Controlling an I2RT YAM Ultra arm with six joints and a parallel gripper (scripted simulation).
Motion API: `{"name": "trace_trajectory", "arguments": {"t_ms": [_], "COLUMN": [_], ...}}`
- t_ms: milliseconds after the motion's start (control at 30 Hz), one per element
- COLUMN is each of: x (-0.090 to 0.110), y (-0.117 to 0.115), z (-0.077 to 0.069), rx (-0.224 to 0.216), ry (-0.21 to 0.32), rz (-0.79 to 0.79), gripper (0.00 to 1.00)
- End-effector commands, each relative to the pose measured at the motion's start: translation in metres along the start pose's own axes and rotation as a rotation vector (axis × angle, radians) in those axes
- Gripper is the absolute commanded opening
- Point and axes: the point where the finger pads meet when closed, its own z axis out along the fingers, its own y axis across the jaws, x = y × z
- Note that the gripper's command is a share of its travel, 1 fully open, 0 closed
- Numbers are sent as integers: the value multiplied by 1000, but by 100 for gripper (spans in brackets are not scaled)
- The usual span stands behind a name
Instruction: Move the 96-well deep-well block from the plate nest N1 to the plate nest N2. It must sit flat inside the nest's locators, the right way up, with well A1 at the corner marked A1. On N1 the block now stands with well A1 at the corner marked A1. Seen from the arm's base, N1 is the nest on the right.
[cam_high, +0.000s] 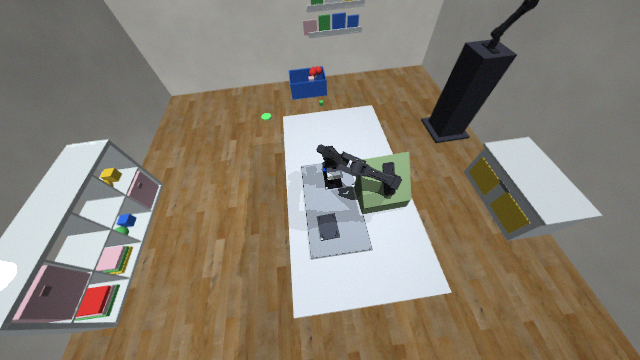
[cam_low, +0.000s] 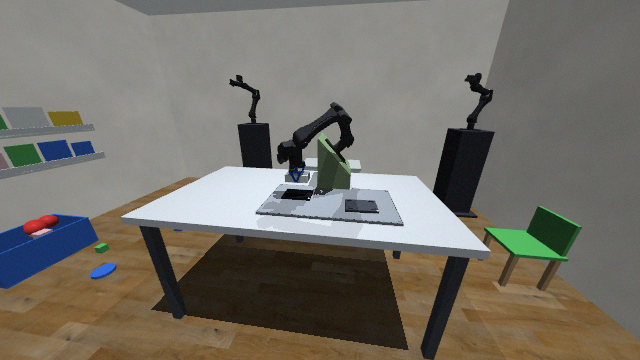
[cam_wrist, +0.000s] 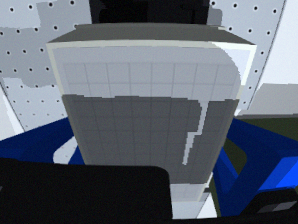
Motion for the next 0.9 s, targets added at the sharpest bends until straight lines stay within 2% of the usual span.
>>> {"name": "trace_trajectory", "arguments": {"t_ms": [0, 467, 533, 867], "x": [-4, -4, 2, 28], "y": [3, 3, 5, 11], "z": [-9, -9, -9, -8], "rx": [-17, -17, -17, -17], "ry": [-14, -14, -14, -14], "rz": [1, 1, -40, -40], "gripper": [0, 0, 0, 0]}}
